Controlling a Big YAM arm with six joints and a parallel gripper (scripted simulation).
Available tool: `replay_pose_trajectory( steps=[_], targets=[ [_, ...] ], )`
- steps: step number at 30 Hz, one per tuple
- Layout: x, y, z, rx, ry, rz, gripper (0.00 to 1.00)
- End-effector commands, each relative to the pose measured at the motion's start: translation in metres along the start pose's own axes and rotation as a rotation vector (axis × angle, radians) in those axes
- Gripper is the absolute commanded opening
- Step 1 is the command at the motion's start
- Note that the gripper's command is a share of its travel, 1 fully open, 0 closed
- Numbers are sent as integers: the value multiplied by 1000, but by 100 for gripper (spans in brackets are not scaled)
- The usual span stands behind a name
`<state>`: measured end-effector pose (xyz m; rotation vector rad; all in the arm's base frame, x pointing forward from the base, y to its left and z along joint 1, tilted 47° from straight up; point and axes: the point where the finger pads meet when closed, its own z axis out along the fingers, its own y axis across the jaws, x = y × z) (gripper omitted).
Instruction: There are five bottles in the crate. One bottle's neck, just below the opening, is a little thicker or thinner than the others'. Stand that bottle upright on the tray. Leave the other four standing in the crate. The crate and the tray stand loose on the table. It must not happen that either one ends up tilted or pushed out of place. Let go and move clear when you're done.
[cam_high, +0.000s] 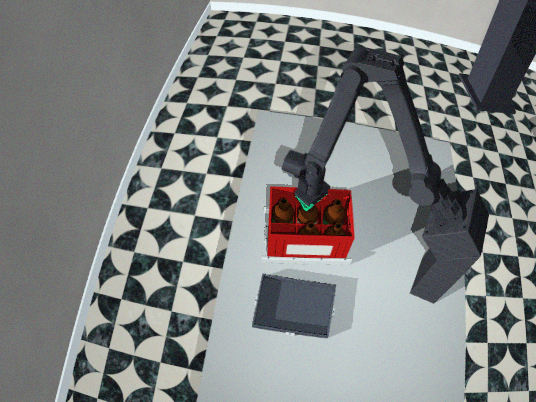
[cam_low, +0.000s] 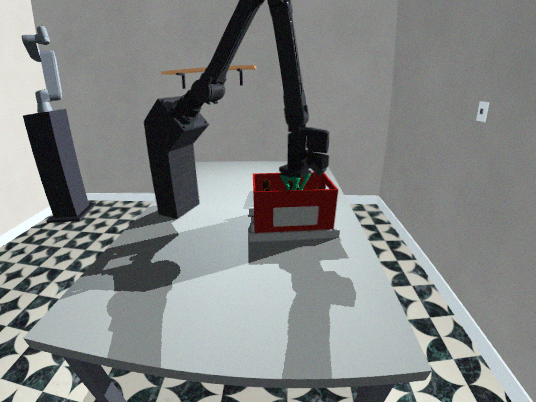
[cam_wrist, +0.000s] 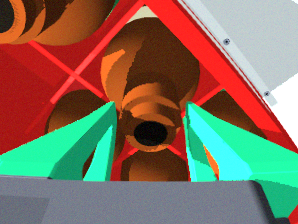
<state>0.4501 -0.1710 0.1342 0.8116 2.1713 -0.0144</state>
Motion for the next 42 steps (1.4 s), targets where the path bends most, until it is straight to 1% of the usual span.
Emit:
replay_pose_trajectory(
  steps=[1, 34, 37, 39, 40, 42],
  targets=[
    [-8, -2, 2, -1, -19, 2, 61],
    [-8, -1, 2, -1, -19, 1, 61],
    [-11, 0, -1, -4, -27, 1, 61],
    [-13, 0, -9, -6, -33, 1, 61],
    [-9, -1, -10, -3, -23, 1, 61],
    [-9, -1, -10, -3, -23, 1, 61]
  ],
)
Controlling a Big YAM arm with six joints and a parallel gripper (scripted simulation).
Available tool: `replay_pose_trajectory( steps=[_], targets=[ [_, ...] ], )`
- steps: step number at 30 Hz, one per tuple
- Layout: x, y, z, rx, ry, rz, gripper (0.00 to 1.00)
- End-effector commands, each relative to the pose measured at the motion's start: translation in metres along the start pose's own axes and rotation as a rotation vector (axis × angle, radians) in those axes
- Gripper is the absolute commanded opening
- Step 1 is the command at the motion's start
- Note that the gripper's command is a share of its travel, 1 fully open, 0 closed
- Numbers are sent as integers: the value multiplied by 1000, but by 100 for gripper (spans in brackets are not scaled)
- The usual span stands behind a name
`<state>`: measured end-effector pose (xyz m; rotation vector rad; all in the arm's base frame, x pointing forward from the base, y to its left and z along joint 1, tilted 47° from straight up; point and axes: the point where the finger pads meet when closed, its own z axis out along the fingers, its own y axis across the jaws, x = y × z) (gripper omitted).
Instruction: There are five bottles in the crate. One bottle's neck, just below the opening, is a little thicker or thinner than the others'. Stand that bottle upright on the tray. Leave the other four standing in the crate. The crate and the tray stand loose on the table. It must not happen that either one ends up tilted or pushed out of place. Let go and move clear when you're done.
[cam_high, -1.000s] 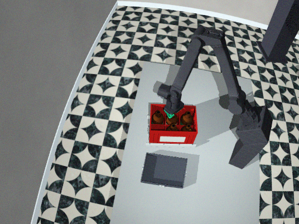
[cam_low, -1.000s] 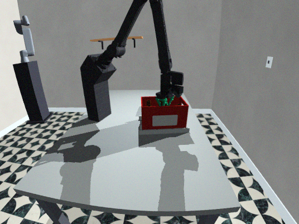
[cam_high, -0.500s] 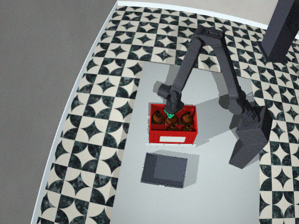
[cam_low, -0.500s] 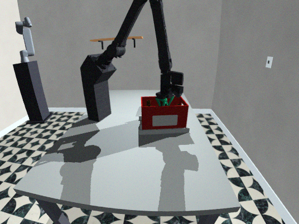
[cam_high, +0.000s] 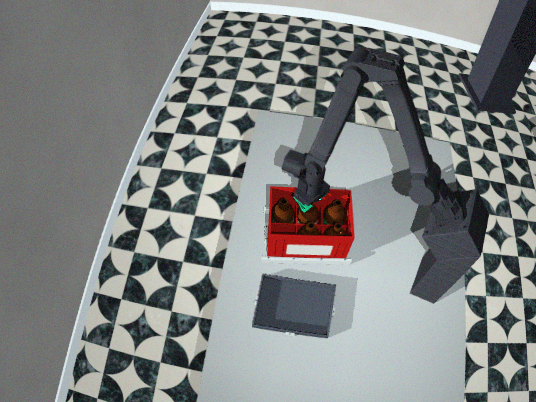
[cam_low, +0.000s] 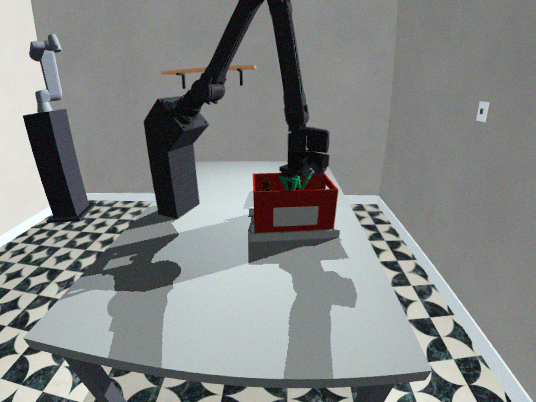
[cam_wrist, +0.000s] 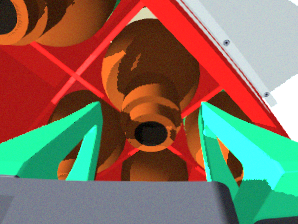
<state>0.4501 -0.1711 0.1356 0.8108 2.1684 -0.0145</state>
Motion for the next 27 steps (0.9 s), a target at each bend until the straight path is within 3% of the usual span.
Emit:
replay_pose_trajectory(
  steps=[1, 27],
  targets=[
    [-6, -2, -9, 1, -13, 1, 61],
    [-6, 2, -77, -5, -16, 1, 61]
  ],
)
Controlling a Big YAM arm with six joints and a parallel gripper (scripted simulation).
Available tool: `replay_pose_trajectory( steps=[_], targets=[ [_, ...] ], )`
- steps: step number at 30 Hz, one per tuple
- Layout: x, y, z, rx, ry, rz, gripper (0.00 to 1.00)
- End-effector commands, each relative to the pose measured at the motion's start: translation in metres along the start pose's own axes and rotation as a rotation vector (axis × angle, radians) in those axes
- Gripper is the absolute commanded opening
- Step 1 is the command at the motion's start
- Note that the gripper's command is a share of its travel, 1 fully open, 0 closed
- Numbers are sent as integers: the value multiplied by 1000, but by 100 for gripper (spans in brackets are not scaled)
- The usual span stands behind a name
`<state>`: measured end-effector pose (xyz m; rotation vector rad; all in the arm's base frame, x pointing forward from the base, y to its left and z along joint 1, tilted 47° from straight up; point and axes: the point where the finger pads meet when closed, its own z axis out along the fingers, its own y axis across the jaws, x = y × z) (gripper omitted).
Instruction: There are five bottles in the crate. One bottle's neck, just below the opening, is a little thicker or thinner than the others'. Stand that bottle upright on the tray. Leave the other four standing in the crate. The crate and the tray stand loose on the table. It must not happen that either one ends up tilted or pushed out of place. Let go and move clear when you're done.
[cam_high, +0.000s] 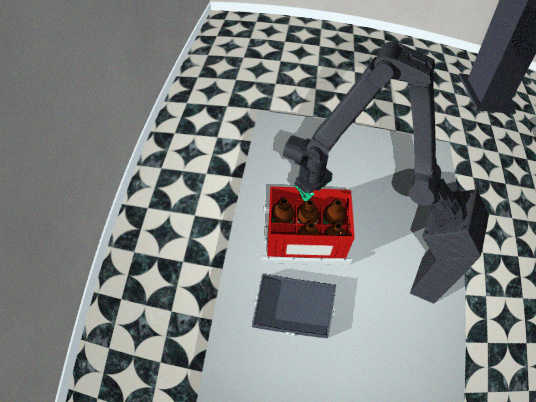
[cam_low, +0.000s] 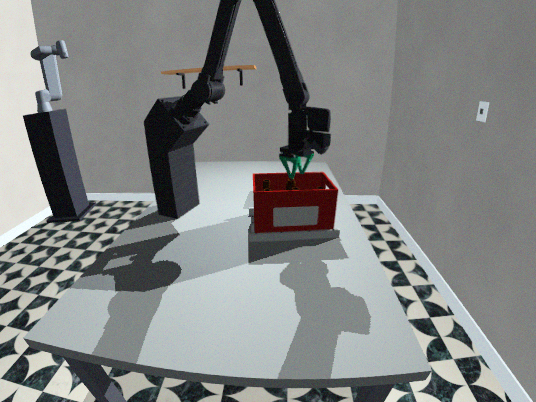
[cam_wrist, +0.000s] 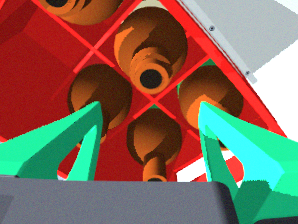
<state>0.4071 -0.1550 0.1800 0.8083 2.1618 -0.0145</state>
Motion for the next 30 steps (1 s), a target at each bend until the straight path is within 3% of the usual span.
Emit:
replay_pose_trajectory(
  steps=[1, 7, 8, 11, 15, 16, 30],
  targets=[
    [-3, 1, -15, -2, -8, 1, 61],
    [-1, 1, -22, -1, -5, 1, 61],
    [3, -1, -15, 7, 17, 1, 61],
    [-5, 3, -26, -4, -11, 1, 61],
    [-5, 3, -25, -3, -8, 1, 61],
    [-4, 2, -24, -1, -3, 1, 0],
    [-3, 2, -23, 0, -2, 1, 0]
  ],
)
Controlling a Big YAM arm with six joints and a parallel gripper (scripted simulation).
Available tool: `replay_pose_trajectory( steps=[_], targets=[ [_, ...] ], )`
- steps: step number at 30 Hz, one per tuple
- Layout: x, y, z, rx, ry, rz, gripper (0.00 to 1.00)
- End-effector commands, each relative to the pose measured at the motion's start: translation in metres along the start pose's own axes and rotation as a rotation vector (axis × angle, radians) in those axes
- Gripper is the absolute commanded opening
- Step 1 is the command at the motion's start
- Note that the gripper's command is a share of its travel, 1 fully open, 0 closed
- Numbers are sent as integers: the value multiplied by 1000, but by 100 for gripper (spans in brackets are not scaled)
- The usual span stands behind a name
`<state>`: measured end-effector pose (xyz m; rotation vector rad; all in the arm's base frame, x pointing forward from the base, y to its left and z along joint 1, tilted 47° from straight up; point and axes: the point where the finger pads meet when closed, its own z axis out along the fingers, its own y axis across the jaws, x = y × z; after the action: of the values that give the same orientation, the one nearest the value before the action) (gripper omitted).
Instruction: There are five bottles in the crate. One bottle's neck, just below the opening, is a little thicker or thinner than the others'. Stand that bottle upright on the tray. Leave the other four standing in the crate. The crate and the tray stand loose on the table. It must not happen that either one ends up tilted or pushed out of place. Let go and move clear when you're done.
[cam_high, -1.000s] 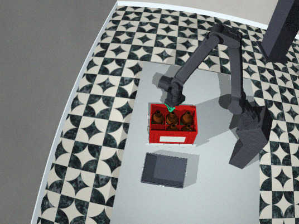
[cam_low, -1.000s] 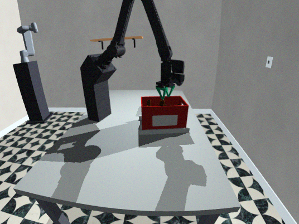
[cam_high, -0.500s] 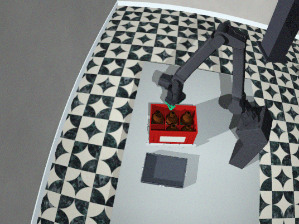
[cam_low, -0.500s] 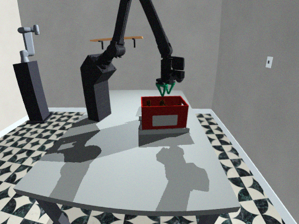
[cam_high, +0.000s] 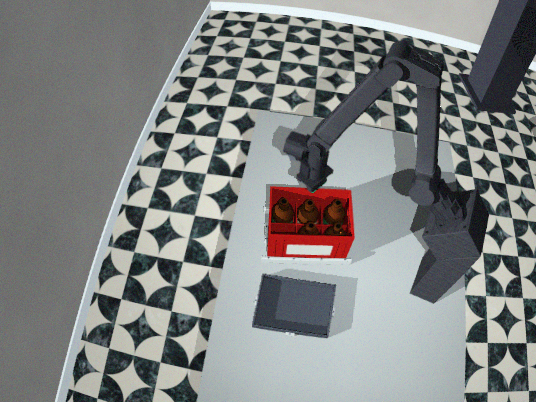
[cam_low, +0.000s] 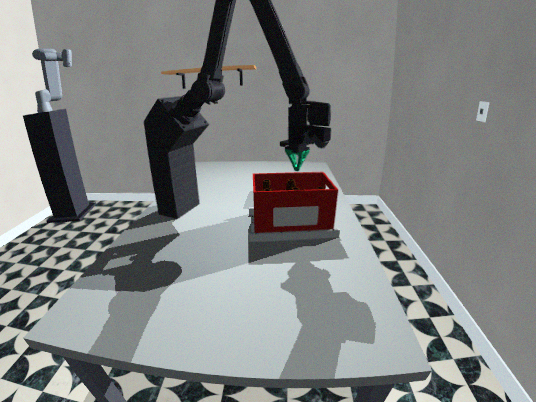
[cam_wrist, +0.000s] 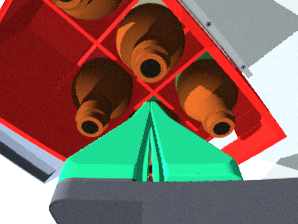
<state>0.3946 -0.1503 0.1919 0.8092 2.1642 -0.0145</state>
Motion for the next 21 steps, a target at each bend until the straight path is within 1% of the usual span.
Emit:
replay_pose_trajectory(
  steps=[1, 19, 20, 21],
  targets=[
    [-3, 2, -5, -1, -4, 1, 0],
    [-3, 2, -5, -1, -4, 1, 0],
    [1, 5, -5, -4, 2, 3, 0],
    [6, 9, -5, -6, -3, 4, 0]
  ],
)
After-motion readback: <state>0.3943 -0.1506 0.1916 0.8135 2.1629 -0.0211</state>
